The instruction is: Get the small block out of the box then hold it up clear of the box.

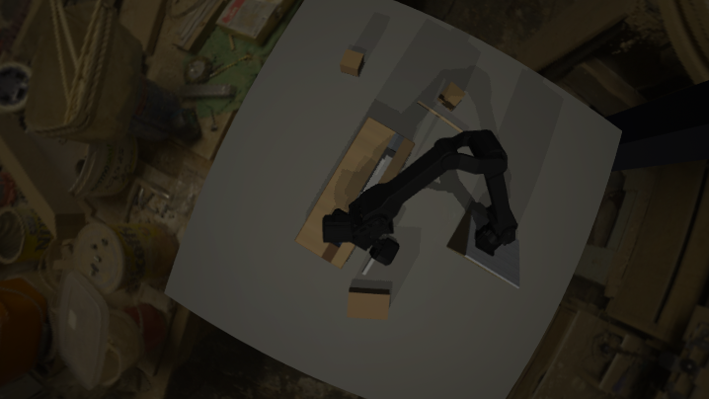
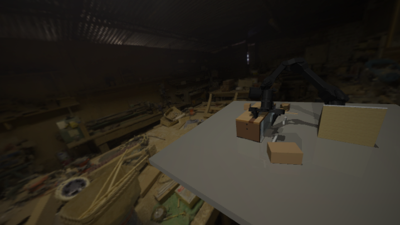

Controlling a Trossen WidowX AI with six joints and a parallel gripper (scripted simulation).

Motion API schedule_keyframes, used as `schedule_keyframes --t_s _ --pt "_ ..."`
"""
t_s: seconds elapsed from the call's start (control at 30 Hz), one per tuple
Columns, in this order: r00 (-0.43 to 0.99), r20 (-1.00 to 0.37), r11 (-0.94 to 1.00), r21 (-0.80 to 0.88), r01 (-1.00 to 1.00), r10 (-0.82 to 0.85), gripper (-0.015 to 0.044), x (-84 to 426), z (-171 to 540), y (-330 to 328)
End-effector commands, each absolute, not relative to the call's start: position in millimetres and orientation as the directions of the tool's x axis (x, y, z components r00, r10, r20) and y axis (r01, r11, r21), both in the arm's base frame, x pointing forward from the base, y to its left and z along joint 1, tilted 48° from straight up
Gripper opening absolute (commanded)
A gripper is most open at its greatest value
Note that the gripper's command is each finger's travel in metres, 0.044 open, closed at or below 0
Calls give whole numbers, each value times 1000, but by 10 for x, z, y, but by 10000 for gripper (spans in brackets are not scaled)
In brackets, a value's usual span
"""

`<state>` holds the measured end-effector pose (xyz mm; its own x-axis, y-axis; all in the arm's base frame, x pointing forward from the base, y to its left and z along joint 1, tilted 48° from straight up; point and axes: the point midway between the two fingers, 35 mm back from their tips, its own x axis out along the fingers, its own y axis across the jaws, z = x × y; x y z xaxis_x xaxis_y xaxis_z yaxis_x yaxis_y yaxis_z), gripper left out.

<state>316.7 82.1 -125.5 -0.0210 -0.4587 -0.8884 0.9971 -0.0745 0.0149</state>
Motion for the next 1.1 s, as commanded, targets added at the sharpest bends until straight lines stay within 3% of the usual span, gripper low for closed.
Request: schedule_keyframes --t_s 0.0,0.33,0.6,0.63,0.77,0.9,1.07 --pt "-15 -891 -75 21 997 -453 400 3190 -1312 901" --pt "-21 -890 -74 14 997 -455 400 3197 -850 1333" --pt "-16 -890 -68 17 998 -456 400 3204 -867 1317" --pt "-14 -887 -48 9 999 -461 374 3189 -870 1335" --pt "15 -863 275 -144 951 -505 285 3090 -905 1454" --pt "40 -845 573 -325 753 -533 285 3059 -936 1491" --pt "76 -821 793 -517 322 -566 285 3019 -973 1539"
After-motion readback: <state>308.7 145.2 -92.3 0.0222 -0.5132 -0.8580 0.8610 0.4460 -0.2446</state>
